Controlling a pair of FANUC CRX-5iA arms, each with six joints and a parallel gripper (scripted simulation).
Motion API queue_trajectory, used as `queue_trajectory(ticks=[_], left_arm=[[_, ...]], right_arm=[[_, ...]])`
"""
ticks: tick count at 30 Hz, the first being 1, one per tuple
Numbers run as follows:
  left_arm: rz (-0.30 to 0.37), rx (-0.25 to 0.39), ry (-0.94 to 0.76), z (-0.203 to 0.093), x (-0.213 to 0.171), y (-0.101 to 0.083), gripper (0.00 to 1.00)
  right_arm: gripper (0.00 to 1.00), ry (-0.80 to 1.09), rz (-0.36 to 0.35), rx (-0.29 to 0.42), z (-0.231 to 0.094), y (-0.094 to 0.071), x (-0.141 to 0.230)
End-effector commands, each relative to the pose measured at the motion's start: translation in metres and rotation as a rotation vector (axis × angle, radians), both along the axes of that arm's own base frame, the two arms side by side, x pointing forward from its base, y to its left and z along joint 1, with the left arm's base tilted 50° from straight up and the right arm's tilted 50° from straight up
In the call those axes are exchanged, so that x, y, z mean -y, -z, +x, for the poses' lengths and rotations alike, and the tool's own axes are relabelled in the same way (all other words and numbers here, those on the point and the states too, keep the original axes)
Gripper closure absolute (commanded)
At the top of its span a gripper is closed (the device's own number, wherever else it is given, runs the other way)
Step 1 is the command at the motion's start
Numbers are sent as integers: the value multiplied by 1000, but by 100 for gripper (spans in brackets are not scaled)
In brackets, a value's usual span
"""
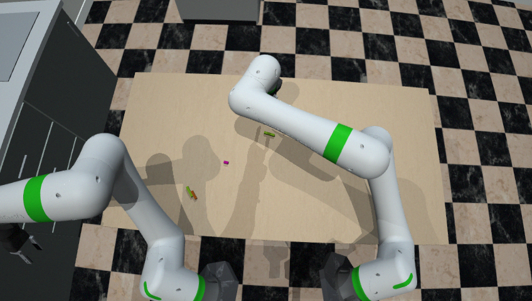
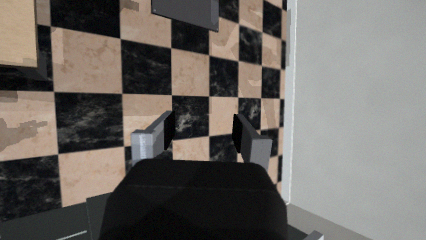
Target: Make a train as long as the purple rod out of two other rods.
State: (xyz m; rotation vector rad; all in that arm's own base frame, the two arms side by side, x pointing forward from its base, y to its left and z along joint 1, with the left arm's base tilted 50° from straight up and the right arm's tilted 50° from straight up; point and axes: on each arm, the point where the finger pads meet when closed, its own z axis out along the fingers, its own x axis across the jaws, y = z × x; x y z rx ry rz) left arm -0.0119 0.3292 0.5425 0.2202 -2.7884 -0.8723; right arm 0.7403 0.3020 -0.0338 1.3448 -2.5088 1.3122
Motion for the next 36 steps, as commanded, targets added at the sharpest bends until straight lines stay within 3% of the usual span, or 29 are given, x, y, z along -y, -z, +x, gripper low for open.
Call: queue_trajectory(ticks=[1,36], left_arm=[[1,0,0,0,0,-1,0],[1,0,0,0,0,-1,0]], right_arm=[[0,102,44,96,5,2,-6],[0,112,50,107,6,3,-7]])
